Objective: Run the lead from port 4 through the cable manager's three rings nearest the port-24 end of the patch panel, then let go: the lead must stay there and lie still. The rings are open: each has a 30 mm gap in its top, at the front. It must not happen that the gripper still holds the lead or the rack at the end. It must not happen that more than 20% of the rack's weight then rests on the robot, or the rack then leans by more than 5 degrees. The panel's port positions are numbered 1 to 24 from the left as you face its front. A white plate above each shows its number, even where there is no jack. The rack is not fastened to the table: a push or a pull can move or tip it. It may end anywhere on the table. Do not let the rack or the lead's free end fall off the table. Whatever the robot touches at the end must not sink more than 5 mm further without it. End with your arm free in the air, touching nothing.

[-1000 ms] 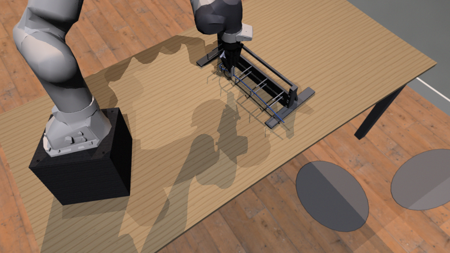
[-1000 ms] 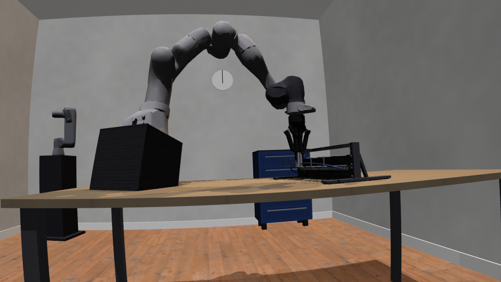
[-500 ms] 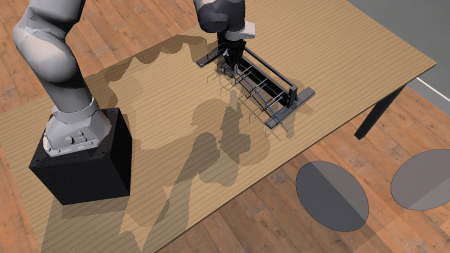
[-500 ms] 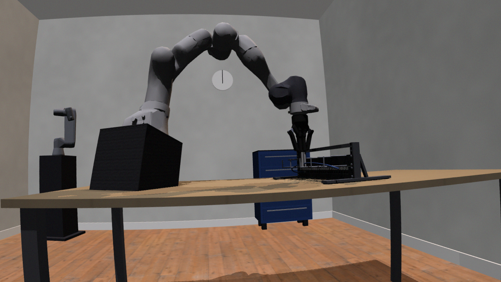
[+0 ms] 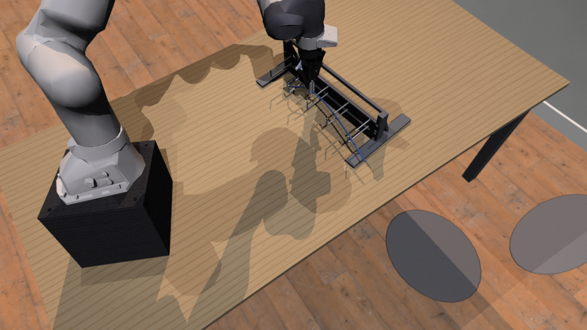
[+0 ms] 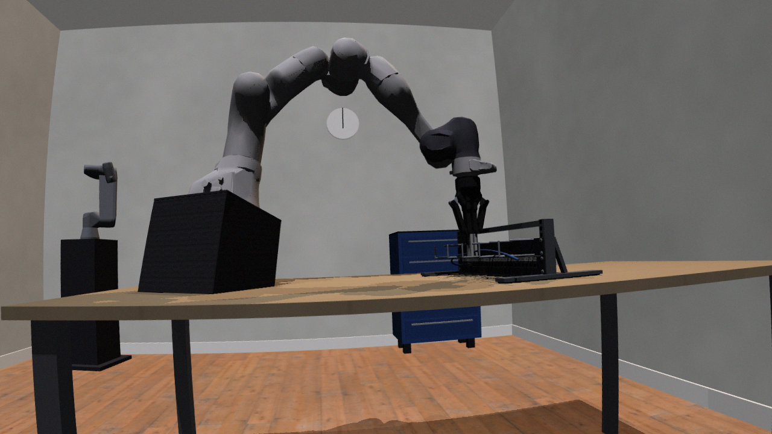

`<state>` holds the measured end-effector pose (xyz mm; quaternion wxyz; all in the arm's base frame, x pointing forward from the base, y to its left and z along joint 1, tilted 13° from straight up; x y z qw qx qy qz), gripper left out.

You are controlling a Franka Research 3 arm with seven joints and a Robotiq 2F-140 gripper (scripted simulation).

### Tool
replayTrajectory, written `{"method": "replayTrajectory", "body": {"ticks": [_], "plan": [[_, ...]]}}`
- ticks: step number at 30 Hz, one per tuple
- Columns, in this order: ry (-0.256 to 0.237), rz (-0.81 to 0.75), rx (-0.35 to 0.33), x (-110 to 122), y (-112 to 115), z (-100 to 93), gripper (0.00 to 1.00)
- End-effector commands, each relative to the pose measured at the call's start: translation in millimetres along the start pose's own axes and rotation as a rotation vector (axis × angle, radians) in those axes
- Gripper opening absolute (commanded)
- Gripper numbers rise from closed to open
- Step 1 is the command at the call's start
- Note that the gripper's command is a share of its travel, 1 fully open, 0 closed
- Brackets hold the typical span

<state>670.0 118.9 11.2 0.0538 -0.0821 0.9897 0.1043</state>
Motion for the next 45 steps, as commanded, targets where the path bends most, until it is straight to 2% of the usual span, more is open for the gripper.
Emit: {"method": "replayTrajectory", "body": {"ticks": [1,29,30,45], "plan": [[0.012,0.011,-0.002,-0.3,2.0,2.0,0.00],[0.012,0.011,-0.002,-2.5,2.2,2.0,0.00],[0.012,0.011,-0.002,-2.5,2.2,2.0,0.20],[0.012,0.011,-0.002,-2.5,2.2,2.0,0.20]]}}
Point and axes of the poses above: the point where the finger pads meet when closed, its own z axis out along the fingers, its own x axis across the jaws, y = z × x, the point moved 5 cm from there along -z, back along the fingers, and after that the axes turned 6 degrees about z, right-handed, at the moved point
